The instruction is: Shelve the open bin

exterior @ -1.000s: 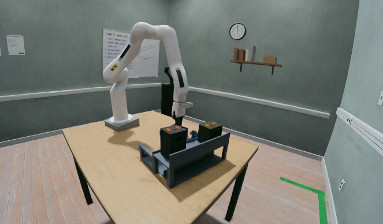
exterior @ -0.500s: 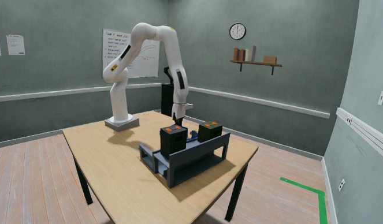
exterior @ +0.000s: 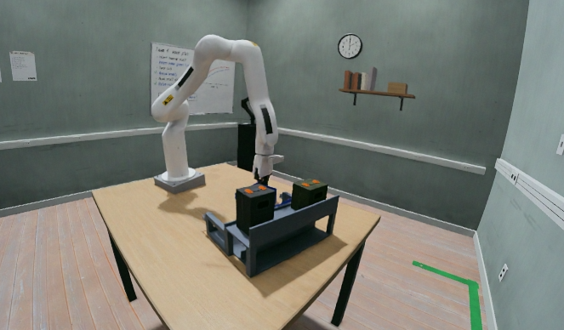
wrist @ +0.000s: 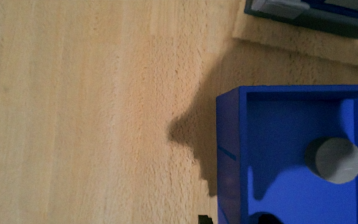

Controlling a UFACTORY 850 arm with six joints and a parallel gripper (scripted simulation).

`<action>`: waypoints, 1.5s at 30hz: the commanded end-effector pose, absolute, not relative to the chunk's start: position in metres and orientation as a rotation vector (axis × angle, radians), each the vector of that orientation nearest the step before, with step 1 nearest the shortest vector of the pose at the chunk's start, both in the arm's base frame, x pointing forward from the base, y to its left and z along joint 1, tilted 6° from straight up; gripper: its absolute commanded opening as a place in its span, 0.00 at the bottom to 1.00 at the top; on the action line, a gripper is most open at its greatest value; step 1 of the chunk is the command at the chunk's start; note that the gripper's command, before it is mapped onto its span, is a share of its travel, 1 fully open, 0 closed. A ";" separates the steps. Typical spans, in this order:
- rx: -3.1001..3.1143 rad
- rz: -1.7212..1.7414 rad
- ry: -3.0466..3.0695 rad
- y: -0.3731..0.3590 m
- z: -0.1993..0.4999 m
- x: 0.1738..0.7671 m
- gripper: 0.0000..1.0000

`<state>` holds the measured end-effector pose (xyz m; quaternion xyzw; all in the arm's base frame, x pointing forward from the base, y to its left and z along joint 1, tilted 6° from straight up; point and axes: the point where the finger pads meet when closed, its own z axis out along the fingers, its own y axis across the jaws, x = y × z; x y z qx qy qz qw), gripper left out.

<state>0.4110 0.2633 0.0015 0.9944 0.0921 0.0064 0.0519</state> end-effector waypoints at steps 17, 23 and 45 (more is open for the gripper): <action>3.025 0.024 0.280 0.263 -0.011 0.412 0.29; 3.025 0.024 0.280 0.263 -0.011 0.412 0.29; 3.025 0.024 0.280 0.263 -0.008 0.412 0.29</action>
